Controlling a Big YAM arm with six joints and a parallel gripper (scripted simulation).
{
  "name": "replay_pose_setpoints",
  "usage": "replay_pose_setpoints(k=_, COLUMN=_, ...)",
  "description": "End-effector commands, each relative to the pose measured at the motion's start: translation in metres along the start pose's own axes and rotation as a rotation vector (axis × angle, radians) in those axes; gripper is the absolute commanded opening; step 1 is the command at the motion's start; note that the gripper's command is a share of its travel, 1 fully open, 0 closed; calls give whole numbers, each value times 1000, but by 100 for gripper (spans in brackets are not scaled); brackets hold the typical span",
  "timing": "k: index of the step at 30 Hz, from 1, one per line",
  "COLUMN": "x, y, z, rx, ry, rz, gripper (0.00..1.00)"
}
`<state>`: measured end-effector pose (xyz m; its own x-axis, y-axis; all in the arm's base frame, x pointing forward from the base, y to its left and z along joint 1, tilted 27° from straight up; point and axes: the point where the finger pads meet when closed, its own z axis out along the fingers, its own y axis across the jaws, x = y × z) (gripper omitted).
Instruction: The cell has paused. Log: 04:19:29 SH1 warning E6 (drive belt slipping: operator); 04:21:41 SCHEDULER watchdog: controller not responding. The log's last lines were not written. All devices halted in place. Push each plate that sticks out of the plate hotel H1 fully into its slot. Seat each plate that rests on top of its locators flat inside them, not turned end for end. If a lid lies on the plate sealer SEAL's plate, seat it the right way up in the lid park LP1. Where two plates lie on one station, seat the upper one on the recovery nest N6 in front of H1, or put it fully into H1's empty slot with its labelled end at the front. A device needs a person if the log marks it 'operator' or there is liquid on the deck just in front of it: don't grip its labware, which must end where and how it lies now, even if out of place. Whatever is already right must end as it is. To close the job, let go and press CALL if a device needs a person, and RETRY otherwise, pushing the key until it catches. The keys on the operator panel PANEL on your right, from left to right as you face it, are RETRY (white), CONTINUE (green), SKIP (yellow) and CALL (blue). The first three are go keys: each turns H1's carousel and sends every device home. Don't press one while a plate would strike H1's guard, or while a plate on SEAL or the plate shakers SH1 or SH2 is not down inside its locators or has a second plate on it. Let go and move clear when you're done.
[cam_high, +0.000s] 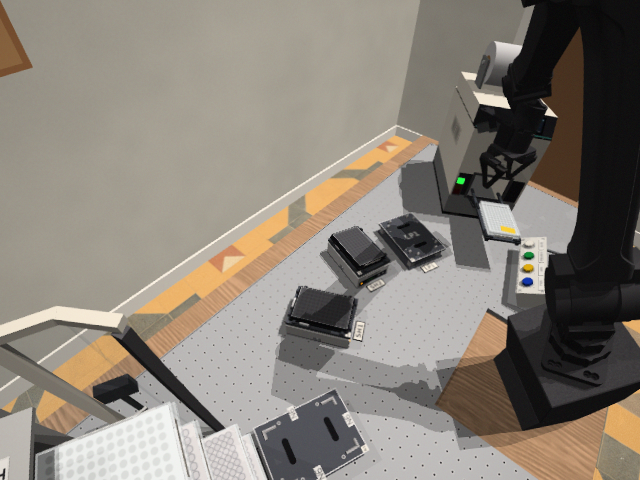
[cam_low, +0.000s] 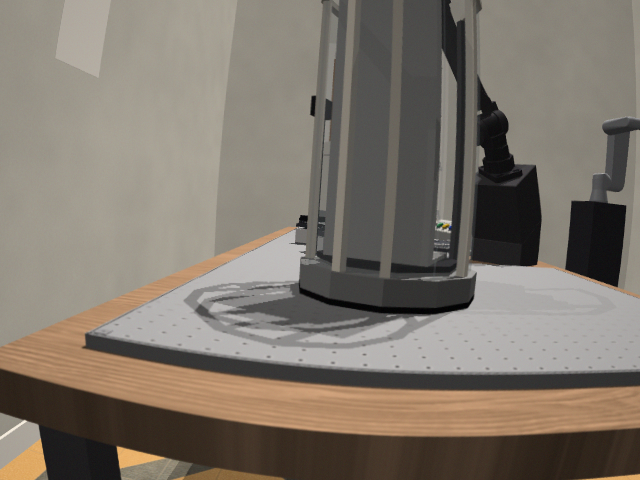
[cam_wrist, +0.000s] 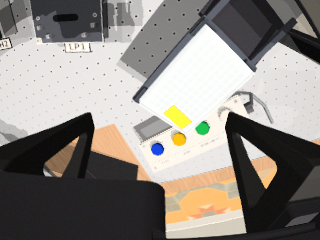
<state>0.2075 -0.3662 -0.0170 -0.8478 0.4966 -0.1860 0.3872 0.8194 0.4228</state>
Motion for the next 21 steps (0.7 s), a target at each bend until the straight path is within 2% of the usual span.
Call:
replay_pose_setpoints(k=1, x=-18, y=-14, z=-19, rx=32, ry=-33, rz=-147, gripper=100)
replay_pose_setpoints(k=21, x=-18, y=-14, z=-19, rx=39, ry=-26, rz=-567, gripper=100)
